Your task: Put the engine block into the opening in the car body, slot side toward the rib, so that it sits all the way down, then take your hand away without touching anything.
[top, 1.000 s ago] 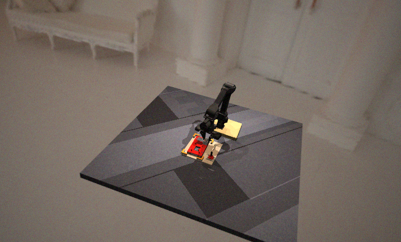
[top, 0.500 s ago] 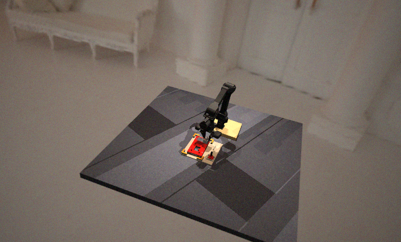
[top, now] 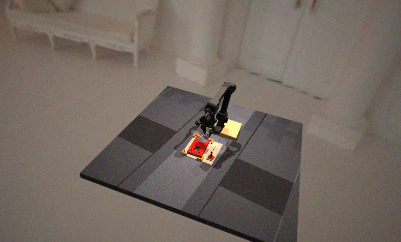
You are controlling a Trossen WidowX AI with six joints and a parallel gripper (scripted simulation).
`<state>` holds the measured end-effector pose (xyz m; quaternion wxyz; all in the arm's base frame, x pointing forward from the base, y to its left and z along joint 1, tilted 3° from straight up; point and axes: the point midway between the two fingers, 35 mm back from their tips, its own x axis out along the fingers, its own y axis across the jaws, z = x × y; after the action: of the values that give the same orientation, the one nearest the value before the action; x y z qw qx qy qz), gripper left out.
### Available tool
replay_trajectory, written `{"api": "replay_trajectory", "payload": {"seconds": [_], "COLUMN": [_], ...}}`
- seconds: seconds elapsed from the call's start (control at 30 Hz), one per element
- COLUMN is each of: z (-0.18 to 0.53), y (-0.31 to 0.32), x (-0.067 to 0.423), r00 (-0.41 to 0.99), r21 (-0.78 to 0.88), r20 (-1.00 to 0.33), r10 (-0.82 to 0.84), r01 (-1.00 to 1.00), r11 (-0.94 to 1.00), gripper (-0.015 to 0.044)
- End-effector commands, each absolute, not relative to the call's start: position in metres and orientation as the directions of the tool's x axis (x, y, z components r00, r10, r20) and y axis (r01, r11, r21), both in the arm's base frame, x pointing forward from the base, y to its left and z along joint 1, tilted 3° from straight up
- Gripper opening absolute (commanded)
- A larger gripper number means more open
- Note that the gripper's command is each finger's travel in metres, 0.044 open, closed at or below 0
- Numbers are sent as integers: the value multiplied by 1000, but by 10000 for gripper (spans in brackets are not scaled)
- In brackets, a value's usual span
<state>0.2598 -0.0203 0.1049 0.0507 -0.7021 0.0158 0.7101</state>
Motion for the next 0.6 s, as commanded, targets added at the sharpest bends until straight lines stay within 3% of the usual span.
{"api": "replay_trajectory", "payload": {"seconds": [0.0, 0.57], "z": [124, 173], "y": [-21, -22], "x": [261, 253], "r00": [9, 8], "r21": [-51, -51], "r20": [-999, -999], "r10": [50, 50], "r01": [-90, -90], "r11": [-995, -995], "gripper": [0, 0]}}
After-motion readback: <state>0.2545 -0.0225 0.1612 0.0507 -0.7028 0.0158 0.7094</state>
